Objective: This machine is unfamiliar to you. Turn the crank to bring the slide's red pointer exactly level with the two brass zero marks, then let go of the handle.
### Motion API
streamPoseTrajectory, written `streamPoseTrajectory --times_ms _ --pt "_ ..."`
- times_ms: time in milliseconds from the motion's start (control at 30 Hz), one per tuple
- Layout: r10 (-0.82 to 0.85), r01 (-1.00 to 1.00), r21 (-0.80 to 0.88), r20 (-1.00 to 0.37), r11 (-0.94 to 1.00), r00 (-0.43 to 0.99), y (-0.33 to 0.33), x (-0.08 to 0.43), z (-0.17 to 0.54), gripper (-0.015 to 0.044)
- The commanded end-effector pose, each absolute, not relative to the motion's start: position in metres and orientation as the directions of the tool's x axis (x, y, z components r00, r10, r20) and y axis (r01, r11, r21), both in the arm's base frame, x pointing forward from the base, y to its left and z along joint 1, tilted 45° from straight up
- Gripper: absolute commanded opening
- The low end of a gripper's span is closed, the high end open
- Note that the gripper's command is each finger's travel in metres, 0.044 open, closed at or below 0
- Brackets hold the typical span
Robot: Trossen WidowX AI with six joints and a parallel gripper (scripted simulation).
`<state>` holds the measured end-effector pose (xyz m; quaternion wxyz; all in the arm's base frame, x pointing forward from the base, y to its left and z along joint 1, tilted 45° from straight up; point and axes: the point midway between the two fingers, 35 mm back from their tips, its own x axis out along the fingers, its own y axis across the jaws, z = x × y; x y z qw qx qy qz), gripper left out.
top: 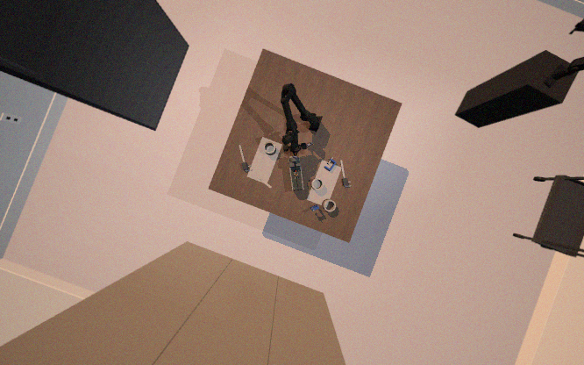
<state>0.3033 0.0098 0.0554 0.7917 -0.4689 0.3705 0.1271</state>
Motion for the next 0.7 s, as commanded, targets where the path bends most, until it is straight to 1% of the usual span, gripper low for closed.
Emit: streamPoseTrajectory --times_ms 0,667 --pt "-0.133 -0.562 -0.641 -0.712 0.523 0.689 0.017 0.298 0.054 0.0000" --pt "-0.132 -0.562 -0.640 -0.713 0.524 0.689 0.041 0.289 0.070 0.0000"
